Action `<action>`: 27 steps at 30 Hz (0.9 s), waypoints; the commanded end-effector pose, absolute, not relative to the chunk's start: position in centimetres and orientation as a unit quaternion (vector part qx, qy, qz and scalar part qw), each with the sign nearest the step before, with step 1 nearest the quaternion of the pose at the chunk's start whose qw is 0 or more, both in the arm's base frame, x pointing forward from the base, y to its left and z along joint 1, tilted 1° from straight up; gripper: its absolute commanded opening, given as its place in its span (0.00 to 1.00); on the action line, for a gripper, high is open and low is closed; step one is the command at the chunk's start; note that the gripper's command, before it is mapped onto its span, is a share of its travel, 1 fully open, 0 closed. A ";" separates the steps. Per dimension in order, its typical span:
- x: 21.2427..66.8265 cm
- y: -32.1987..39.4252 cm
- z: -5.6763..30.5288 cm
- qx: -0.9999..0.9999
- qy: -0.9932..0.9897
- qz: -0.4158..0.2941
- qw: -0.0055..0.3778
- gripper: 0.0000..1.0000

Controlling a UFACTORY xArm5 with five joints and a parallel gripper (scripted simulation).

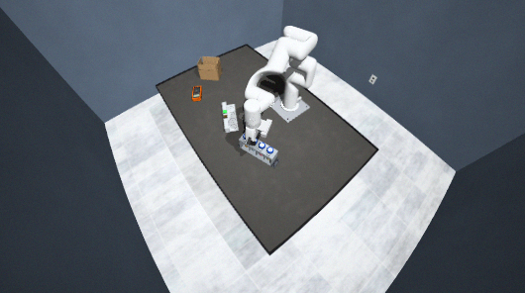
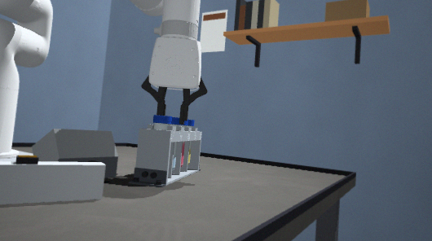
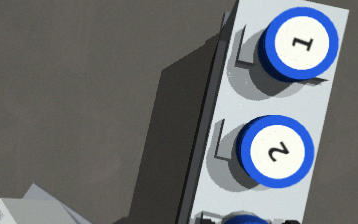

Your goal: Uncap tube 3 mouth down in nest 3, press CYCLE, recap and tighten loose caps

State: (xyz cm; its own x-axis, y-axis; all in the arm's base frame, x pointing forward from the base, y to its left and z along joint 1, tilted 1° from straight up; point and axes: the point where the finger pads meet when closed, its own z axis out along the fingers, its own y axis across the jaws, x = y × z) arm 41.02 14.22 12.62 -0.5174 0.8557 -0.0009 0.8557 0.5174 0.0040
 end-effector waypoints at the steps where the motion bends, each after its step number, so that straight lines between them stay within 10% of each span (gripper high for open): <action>1: 41.1 14.3 12.7 0.599 0.801 -0.001 0.007 0.00; 16: 41.1 14.3 12.7 0.719 0.695 0.000 0.008 0.00; 17: 41.1 14.3 12.7 0.719 0.695 0.000 0.008 0.46; 27: 41.1 14.3 12.7 0.719 0.695 0.000 0.008 0.46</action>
